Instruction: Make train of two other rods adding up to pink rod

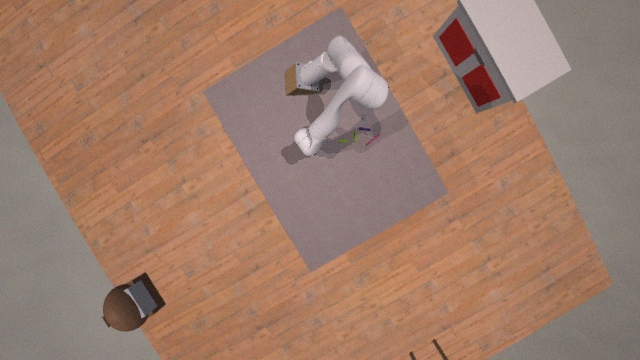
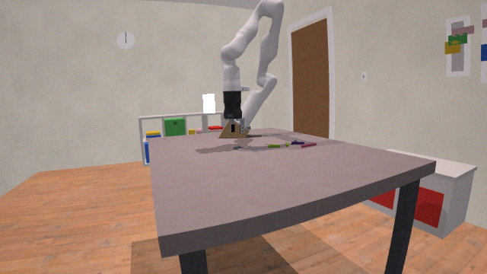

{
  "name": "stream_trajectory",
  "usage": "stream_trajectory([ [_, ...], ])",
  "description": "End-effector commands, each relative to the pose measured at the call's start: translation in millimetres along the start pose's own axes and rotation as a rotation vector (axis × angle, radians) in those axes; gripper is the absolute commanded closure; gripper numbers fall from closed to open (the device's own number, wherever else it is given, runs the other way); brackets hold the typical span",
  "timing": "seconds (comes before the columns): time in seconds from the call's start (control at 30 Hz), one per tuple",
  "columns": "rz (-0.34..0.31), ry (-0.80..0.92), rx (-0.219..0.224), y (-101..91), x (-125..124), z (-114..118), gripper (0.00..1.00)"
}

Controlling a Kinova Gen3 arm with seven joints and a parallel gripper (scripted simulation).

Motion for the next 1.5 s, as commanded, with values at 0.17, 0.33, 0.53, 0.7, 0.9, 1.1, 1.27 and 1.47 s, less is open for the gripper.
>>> stream_trajectory([
  [0.17, -0.004, -0.03, 0.007, 0.3, 3.4, -2.5, 0.0],
  [0.33, -0.004, -0.042, 0.009, 0.5, 4.1, -2.7, 0.0],
  [0.53, -0.005, -0.047, 0.009, 0.6, 4.5, -2.8, 0.0],
  [0.7, -0.005, -0.047, 0.009, 0.6, 4.5, -2.8, 0.46],
  [0.9, -0.005, -0.047, 0.009, 0.6, 4.5, -2.8, 0.46],
  [1.1, -0.005, -0.047, 0.009, 0.6, 4.5, -2.8, 0.46],
  [1.27, -0.005, -0.047, 0.009, 0.6, 4.5, -2.8, 0.46],
  [1.47, -0.005, -0.047, 0.009, 0.6, 4.5, -2.8, 0.46],
])
Point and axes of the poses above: the point where the finger pads meet when closed, its own y axis out along the fingers, its own z axis across the jaws, x = y × z, the point moved 7 cm from there along -y, back along the fingers
